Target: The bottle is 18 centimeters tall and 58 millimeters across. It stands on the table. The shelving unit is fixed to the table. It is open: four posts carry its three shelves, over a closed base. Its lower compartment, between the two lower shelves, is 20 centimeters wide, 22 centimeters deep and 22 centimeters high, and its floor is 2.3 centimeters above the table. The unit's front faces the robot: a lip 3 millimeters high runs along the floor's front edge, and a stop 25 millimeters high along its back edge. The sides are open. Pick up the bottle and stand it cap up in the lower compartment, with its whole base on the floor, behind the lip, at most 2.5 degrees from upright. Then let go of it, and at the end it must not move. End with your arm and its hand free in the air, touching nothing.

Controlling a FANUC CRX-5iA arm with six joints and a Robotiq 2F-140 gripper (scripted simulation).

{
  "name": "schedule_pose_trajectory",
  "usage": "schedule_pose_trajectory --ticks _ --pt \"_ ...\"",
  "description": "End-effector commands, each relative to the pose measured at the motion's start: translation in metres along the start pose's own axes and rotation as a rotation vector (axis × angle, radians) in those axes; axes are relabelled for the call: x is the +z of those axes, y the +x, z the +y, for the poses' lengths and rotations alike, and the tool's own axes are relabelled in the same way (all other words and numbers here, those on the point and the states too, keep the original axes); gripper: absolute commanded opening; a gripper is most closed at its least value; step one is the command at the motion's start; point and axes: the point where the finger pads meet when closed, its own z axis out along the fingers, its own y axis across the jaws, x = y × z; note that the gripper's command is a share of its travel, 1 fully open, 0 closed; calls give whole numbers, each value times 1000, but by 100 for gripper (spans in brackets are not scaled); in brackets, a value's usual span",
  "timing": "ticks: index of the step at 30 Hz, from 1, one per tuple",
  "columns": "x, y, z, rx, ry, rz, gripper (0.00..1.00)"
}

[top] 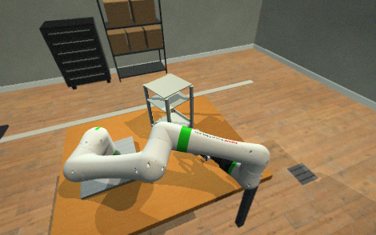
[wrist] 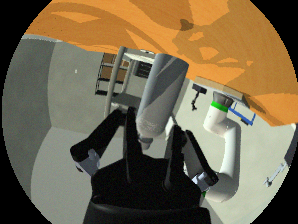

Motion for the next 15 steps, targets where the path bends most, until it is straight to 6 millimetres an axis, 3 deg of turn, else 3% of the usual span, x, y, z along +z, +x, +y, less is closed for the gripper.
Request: schedule_pose_trajectory --ticks 1,15 --pt "1 0 0 0 0 0 0" --pt "15 0 0 0 0 0 0"
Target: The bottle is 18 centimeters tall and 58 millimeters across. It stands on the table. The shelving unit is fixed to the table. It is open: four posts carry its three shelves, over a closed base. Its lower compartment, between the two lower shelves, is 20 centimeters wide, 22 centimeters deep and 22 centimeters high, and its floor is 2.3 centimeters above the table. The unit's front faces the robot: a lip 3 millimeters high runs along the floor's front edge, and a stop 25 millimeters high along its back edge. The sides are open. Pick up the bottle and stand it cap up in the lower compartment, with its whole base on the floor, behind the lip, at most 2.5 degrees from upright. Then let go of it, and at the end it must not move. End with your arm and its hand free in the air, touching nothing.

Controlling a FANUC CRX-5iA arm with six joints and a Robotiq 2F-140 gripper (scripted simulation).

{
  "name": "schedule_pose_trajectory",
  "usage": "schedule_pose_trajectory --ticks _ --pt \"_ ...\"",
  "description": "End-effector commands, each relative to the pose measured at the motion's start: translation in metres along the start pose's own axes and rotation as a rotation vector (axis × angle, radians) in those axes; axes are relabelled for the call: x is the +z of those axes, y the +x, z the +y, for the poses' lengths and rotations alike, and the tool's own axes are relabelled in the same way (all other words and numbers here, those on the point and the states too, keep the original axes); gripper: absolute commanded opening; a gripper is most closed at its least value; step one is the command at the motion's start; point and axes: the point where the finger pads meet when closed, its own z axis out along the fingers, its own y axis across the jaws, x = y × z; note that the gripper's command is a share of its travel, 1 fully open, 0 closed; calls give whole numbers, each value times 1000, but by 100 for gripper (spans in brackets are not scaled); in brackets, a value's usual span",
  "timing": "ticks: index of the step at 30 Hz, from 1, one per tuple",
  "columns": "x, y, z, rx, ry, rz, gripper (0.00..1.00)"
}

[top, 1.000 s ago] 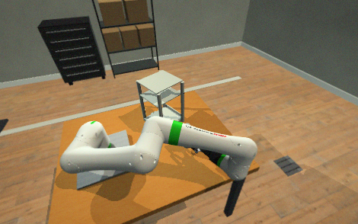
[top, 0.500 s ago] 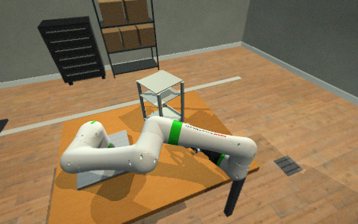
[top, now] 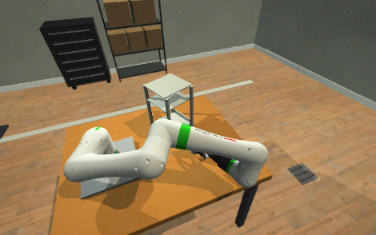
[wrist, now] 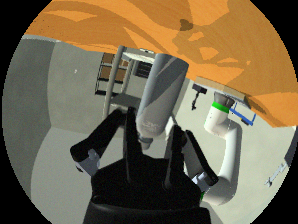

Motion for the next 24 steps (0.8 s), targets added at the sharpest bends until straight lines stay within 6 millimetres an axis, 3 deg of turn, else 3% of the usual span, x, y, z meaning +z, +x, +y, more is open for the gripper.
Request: schedule_pose_trajectory --ticks 1,24 --pt "4 0 0 -1 1 1 0" --pt "61 0 0 -1 1 1 0"
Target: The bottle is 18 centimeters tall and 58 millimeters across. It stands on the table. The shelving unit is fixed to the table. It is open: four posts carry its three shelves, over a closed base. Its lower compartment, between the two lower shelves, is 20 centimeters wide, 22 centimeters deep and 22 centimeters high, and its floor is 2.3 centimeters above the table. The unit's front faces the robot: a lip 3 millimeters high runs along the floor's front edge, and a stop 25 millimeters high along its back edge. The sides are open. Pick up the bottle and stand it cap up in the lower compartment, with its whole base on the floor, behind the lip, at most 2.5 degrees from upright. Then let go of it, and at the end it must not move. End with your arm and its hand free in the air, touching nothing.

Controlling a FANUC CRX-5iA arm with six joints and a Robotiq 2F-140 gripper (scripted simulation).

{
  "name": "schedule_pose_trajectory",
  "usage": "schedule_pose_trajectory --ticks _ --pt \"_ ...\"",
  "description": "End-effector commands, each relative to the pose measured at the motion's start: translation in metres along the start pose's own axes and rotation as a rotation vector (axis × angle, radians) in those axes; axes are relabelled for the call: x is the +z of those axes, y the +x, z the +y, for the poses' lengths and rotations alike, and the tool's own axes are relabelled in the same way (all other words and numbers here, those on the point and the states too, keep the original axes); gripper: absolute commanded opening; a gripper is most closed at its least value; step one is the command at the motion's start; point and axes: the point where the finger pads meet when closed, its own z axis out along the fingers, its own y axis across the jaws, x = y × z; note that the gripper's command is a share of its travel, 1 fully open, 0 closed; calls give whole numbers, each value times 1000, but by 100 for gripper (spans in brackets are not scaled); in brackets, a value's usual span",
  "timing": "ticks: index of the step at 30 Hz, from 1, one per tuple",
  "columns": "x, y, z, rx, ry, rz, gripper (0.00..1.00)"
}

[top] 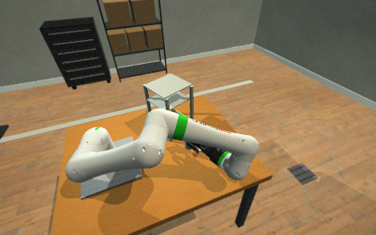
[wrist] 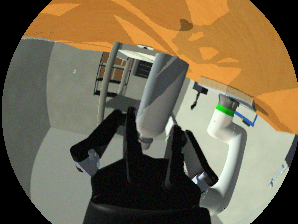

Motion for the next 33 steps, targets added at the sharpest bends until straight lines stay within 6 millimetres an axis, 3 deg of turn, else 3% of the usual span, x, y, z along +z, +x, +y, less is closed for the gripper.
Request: schedule_pose_trajectory --ticks 1,19,33 --pt "11 0 0 -1 1 1 0" --pt "51 0 0 -1 1 1 0" --pt "60 0 0 -1 1 1 0"
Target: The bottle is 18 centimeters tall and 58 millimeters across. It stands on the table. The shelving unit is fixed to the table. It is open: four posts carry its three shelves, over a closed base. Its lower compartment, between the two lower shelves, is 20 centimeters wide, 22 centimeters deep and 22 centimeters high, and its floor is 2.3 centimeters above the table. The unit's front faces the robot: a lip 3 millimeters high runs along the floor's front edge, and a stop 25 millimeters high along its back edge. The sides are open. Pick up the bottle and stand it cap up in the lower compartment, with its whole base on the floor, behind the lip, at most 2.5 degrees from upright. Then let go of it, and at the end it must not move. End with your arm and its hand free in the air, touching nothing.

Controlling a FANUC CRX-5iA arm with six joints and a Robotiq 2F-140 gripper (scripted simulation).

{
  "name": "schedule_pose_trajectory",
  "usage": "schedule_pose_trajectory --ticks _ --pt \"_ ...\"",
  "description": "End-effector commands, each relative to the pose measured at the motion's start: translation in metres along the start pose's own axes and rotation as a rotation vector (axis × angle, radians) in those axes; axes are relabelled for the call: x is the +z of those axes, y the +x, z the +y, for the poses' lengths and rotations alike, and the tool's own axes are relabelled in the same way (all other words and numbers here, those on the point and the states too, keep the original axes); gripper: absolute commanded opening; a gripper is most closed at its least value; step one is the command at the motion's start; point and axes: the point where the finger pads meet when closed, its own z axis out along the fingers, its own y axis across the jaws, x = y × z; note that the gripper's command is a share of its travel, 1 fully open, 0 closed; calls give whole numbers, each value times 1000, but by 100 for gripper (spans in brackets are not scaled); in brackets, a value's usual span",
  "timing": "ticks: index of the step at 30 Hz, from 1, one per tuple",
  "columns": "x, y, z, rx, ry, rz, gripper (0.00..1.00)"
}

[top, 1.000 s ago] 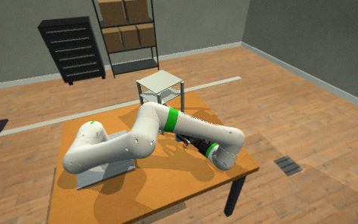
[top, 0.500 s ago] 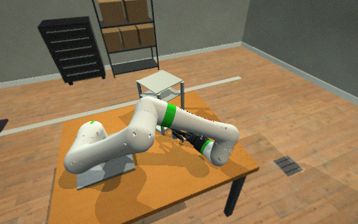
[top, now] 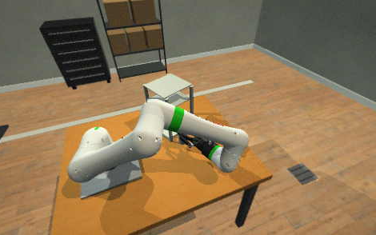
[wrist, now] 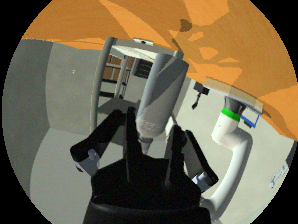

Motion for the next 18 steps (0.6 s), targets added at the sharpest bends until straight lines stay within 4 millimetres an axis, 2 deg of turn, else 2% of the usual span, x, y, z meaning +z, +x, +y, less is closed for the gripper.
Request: schedule_pose_trajectory --ticks 1,11,18 --pt "0 0 0 0 0 0 0" --pt "0 0 -2 0 0 0 0" --pt "0 0 -11 0 0 0 0"
